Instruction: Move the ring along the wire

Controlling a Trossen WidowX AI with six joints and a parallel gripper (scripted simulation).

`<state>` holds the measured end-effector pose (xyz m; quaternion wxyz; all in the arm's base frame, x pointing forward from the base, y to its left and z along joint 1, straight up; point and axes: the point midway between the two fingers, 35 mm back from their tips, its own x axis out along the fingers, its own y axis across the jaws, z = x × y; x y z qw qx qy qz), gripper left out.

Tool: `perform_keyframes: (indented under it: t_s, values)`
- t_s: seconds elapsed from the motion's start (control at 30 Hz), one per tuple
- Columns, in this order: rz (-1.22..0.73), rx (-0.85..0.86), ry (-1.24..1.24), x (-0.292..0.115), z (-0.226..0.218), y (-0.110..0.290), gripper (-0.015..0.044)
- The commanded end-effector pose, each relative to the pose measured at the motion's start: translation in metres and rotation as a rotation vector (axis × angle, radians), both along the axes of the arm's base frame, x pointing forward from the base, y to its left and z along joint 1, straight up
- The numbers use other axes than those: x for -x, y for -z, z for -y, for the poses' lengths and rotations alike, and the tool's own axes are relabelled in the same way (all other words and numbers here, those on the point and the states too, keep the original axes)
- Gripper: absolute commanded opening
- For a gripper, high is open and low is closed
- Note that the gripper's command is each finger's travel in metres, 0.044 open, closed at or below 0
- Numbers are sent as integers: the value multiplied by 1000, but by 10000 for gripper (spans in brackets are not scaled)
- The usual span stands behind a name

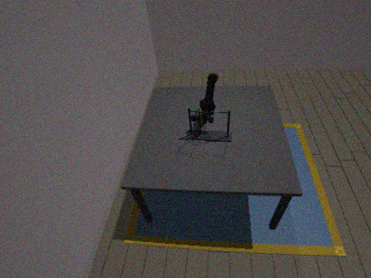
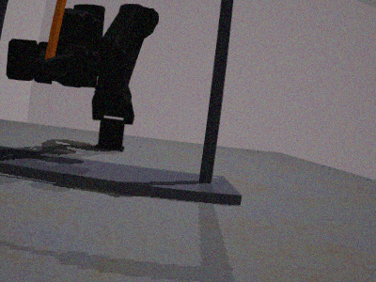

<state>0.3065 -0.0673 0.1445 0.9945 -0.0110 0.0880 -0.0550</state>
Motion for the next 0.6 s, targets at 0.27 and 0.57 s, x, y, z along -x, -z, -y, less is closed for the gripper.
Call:
perform_keyframes:
  t_s: [0.27,0.57]
  values:
    - [4,32,81,0,-6,-3,-150]
    - [0,66,168,-1,-11,-2,-150]
